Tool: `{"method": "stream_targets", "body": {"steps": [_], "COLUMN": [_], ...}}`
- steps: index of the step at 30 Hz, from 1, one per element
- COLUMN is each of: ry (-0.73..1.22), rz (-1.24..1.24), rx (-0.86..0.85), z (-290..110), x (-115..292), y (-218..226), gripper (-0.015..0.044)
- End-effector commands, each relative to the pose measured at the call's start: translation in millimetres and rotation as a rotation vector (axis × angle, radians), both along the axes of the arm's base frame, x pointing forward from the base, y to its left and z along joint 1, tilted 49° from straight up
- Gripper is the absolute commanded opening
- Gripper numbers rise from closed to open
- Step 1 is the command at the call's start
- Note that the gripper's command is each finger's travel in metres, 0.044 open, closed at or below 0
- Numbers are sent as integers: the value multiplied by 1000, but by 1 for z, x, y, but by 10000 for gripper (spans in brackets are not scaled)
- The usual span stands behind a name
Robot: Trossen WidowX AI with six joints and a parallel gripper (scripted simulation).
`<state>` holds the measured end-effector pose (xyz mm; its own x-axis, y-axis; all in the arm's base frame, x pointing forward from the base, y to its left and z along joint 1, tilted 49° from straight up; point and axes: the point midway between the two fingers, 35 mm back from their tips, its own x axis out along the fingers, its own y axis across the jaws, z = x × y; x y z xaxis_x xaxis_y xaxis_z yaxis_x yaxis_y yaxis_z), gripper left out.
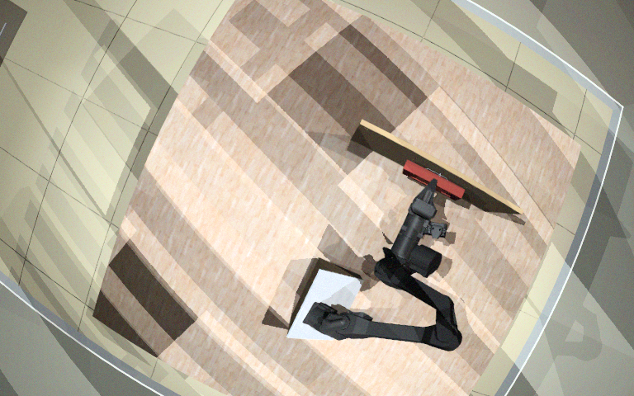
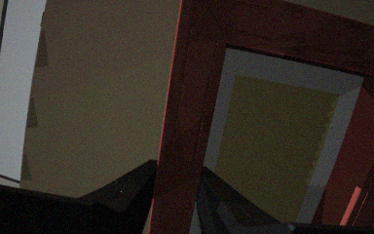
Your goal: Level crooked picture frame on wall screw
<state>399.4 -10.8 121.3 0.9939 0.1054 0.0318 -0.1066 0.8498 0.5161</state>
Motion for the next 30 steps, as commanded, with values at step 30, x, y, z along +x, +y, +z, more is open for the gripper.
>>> {"method": "stream_targets", "body": {"steps": [30], "ry": [1], "rz": [-2], "rx": [7], "z": [5], "x": [-1], "y": [7], "gripper": [0]}}
